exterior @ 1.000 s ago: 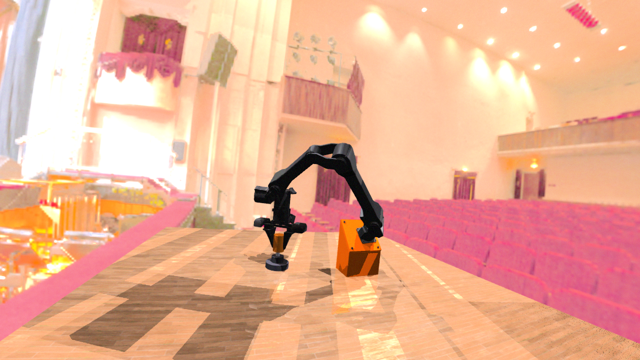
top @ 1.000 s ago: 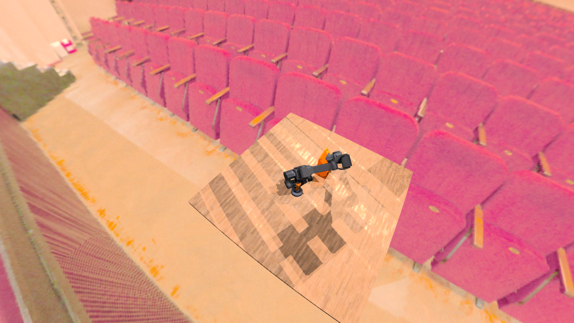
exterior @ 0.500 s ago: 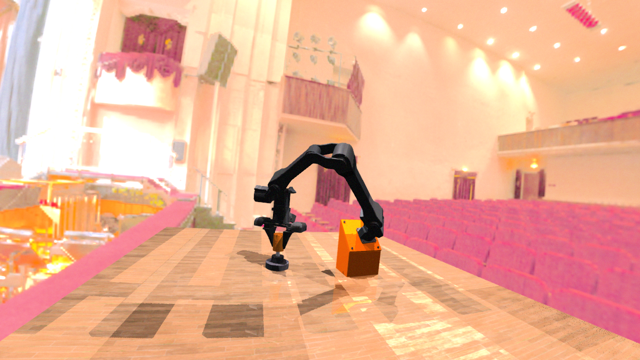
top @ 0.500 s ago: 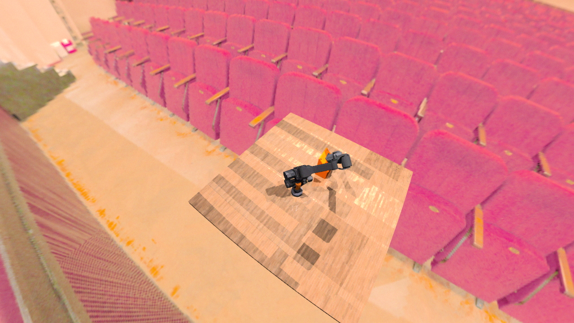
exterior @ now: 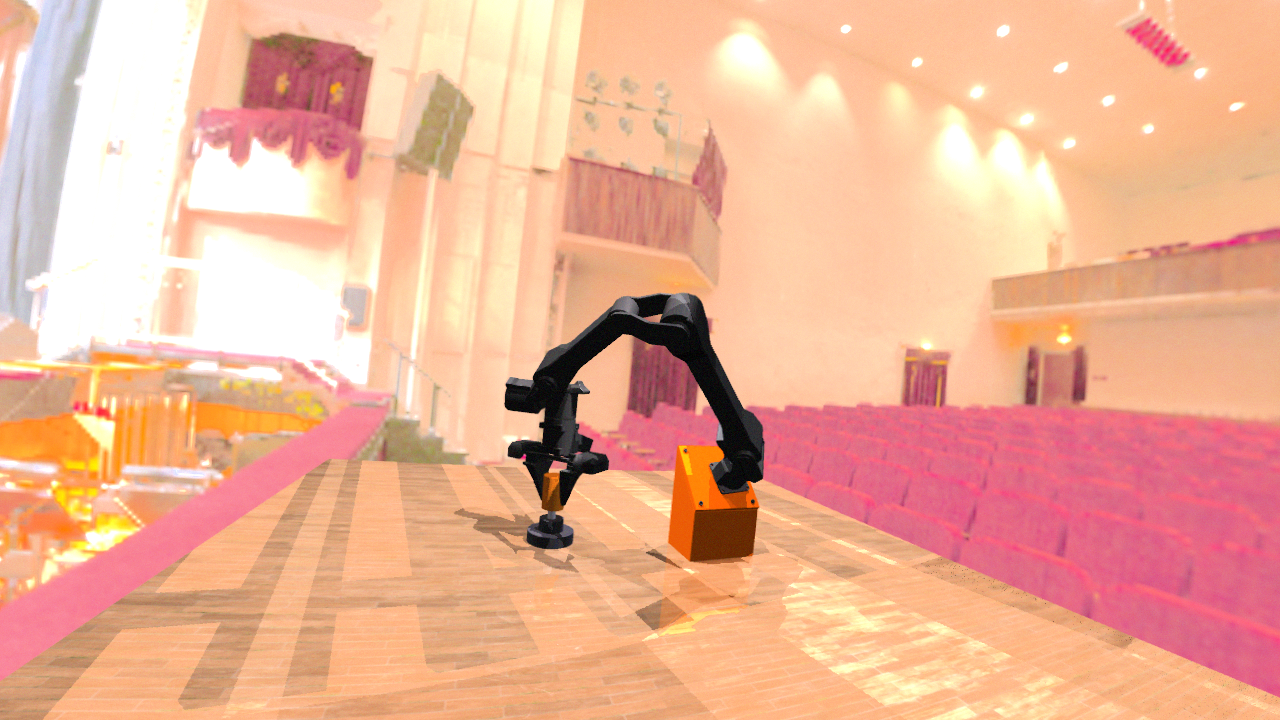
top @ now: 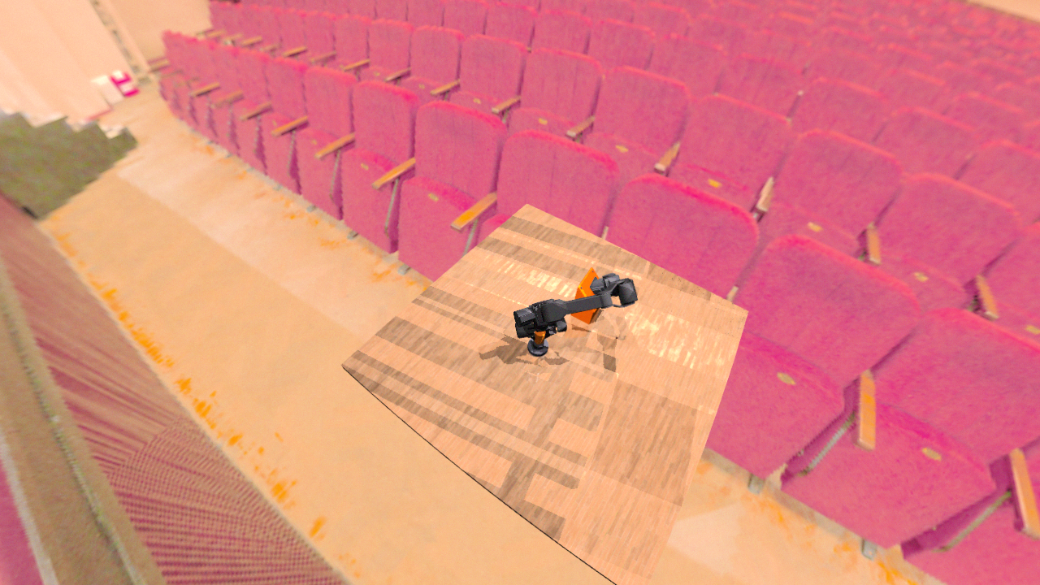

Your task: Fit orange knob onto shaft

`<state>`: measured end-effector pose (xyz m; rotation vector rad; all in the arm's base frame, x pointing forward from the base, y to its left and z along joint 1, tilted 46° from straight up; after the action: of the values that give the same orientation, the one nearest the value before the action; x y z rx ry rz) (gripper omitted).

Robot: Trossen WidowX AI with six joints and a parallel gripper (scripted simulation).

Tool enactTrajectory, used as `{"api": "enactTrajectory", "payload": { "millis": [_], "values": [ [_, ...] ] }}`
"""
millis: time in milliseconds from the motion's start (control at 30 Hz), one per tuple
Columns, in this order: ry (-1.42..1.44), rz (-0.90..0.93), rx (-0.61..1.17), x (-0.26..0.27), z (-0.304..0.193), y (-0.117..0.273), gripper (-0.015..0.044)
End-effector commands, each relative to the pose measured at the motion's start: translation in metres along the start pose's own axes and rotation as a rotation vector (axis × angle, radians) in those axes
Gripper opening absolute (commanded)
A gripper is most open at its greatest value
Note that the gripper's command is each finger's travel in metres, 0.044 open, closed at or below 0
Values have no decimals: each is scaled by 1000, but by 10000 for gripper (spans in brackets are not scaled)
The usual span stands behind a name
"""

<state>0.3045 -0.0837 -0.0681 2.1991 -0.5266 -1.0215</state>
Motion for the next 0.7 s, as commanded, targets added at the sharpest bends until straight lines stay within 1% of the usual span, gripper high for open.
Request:
{"api": "enactTrajectory", "payload": {
  "millis": [0,367,667],
  "values": [
    [-5,2,3,0,0,-1,0],
    [47,2,3,0,0,-3,0],
    [30,2,3,0,1,-5,0]
  ]
}}
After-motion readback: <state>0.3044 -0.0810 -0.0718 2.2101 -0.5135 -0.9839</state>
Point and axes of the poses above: the point midway between the two fingers, 35 mm back from their tips, its own y axis back along the fingers, its own x axis across the jaws, z = x × y, the point moved 2 cm from there along y, back along the fingers, and after that the axes turned 2 degrees about -y, right-handed, at the moved point
